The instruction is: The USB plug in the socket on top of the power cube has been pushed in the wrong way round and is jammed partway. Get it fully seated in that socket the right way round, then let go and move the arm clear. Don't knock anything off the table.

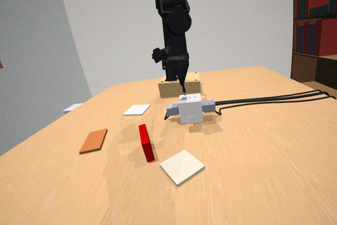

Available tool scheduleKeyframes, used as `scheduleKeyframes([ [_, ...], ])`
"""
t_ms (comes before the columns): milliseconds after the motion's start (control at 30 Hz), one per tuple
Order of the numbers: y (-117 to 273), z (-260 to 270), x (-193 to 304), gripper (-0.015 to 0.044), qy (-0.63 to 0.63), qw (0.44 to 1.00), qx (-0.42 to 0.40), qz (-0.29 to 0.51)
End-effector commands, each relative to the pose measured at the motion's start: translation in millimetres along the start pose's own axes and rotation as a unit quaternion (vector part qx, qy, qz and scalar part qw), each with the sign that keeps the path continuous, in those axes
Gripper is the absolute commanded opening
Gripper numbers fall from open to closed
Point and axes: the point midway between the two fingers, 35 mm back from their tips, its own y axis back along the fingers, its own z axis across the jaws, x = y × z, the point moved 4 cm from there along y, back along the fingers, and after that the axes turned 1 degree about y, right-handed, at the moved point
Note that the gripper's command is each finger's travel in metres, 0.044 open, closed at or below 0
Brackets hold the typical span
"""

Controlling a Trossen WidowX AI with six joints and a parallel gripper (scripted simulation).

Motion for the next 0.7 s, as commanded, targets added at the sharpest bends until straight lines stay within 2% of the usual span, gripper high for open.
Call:
scheduleKeyframes([
  [0,-0.7,0.3,-0.6,0.0000,-0.004,1.000,-0.001,-0.003],
  [667,-3.2,0.6,-1.5,0.0000,-0.010,1.000,-0.001,-0.008],
])
